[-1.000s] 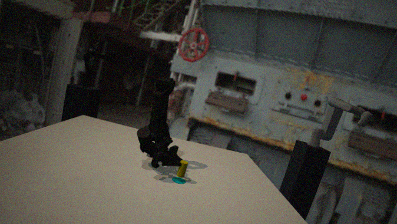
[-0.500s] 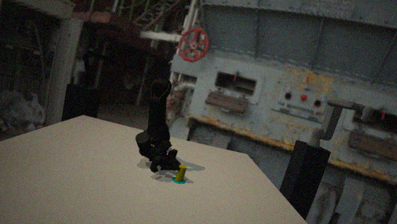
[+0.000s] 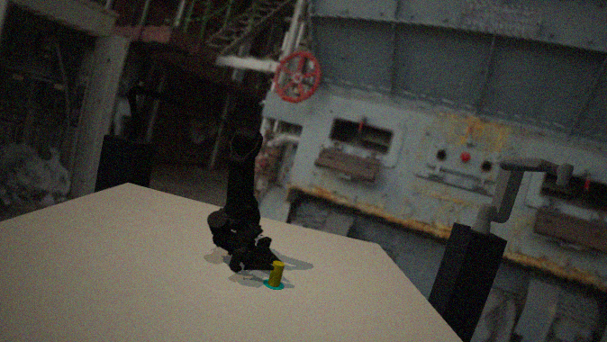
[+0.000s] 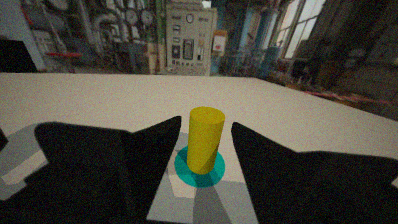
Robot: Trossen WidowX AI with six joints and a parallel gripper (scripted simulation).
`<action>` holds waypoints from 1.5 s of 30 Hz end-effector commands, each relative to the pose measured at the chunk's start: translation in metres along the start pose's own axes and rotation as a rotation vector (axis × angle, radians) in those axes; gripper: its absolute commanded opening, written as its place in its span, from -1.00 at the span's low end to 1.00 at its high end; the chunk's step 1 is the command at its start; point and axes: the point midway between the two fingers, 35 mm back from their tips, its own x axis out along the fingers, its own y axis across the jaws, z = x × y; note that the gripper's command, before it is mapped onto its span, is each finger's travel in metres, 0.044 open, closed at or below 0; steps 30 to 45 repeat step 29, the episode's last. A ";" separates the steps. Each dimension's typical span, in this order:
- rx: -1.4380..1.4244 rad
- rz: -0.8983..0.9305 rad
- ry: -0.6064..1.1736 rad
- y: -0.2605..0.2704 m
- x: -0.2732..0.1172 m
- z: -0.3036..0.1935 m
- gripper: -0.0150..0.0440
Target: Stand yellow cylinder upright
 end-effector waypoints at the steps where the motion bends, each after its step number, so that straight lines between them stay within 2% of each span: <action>1: -0.007 0.003 -0.004 0.000 0.000 0.001 0.67; 3: -0.007 0.003 -0.004 0.000 0.000 0.001 0.84; 4: -0.007 0.003 -0.004 0.000 0.000 0.001 0.86; 10: -0.008 0.003 -0.004 -0.001 0.000 0.005 0.86; 29: -0.011 0.007 -0.008 -0.006 -0.004 0.065 0.86; 45: -0.011 0.007 -0.008 -0.006 -0.004 0.065 0.86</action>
